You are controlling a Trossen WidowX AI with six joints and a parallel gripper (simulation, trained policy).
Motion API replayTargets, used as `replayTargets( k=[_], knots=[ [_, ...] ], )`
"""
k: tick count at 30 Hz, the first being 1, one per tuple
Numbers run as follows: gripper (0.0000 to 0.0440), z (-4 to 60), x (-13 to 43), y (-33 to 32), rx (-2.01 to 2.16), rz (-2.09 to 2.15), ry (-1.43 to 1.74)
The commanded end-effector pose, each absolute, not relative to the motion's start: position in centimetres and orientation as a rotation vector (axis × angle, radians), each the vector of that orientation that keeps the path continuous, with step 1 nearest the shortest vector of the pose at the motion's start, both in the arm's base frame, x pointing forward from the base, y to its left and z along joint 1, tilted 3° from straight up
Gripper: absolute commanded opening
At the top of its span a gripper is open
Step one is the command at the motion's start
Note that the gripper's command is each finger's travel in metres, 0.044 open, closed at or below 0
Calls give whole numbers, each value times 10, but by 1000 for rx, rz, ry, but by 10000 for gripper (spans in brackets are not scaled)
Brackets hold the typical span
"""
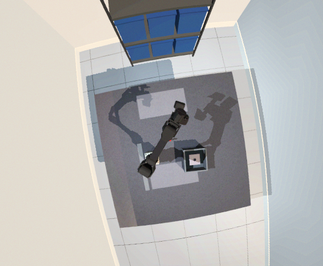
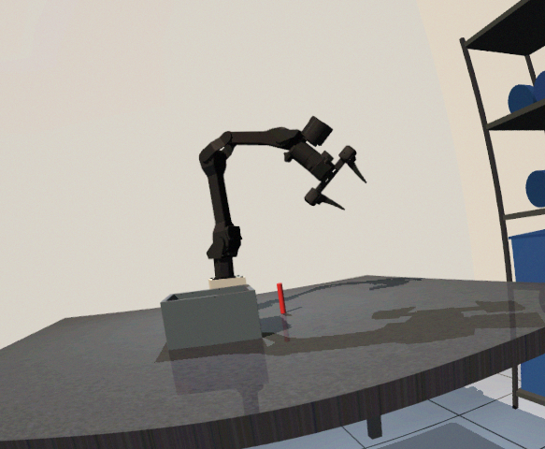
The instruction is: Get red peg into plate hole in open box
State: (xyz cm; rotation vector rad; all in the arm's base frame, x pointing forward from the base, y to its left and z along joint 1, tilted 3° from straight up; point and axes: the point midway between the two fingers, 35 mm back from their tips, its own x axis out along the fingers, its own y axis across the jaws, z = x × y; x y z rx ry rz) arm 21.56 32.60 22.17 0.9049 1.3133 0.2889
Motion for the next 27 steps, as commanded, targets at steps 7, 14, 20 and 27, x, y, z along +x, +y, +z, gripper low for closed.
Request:
replayTargets(
  k=[7, 14, 20, 27],
  knots=[
    [440, 175, 214, 256, 770, -4, 1378],
    [440, 141, 199, 206, 655, -235, 1455],
    [440, 118, 182, 176, 559, -401, 1520],
    [440, 93, 166, 155, 464, -551, 1575]
  ],
)
